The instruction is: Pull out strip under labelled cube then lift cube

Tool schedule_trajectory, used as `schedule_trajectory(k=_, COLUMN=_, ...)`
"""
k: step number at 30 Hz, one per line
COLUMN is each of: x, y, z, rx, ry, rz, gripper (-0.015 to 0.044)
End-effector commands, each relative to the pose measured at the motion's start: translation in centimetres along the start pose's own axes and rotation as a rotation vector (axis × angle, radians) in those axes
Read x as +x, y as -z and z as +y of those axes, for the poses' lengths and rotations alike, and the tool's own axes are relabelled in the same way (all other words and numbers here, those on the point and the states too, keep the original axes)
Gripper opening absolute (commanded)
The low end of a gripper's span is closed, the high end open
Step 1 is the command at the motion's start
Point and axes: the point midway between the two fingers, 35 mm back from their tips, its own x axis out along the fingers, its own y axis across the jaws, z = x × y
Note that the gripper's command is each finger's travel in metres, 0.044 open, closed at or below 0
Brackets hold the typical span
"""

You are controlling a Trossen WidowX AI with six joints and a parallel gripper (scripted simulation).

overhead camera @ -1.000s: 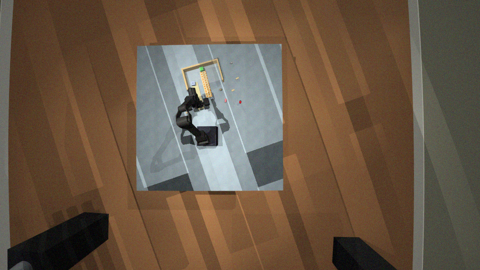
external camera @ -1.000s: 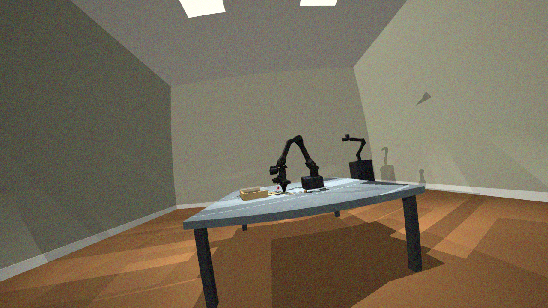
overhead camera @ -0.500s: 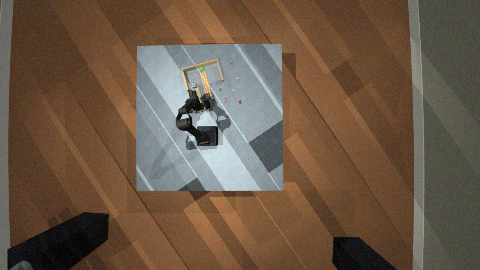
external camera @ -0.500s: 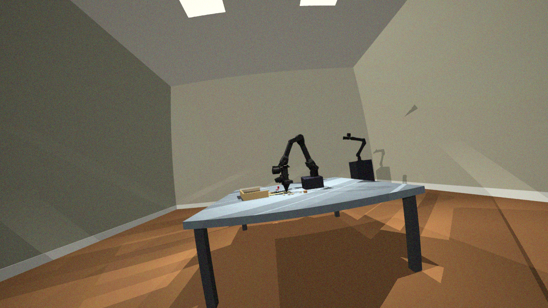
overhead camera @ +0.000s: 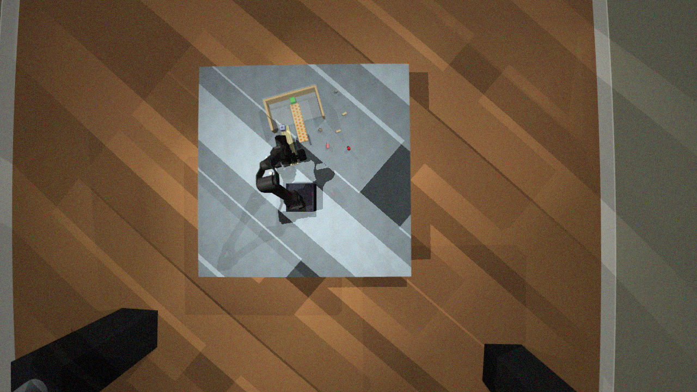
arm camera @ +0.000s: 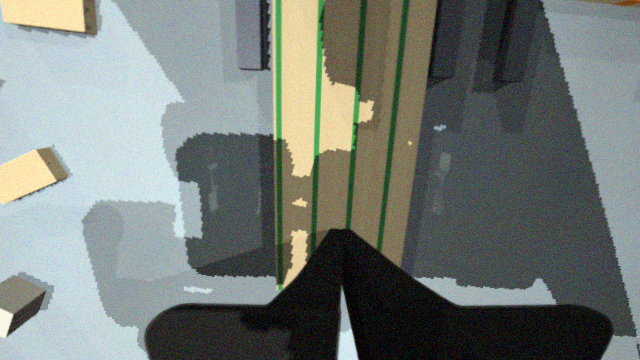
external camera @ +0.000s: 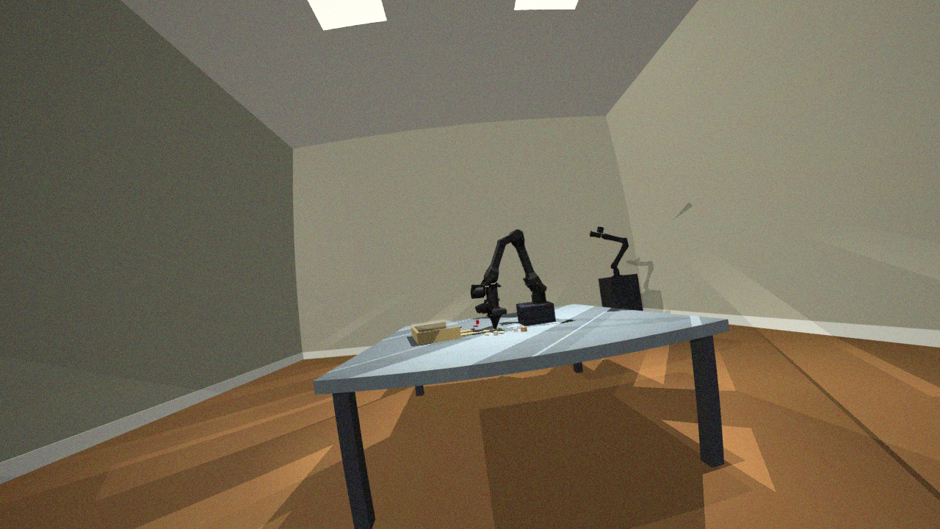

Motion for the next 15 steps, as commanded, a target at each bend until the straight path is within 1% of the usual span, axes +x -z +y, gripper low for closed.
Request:
schedule_trajectory(k=1, x=0.4, y=1.6, z=0.0, rx=-0.002, ry=0.001, rz=0.033, gripper=0.0000)
schedule_trajectory(k=15, x=0.4, y=3.6, z=0.0, rx=-0.002, ry=0.001, rz=0.035, gripper=0.0000)
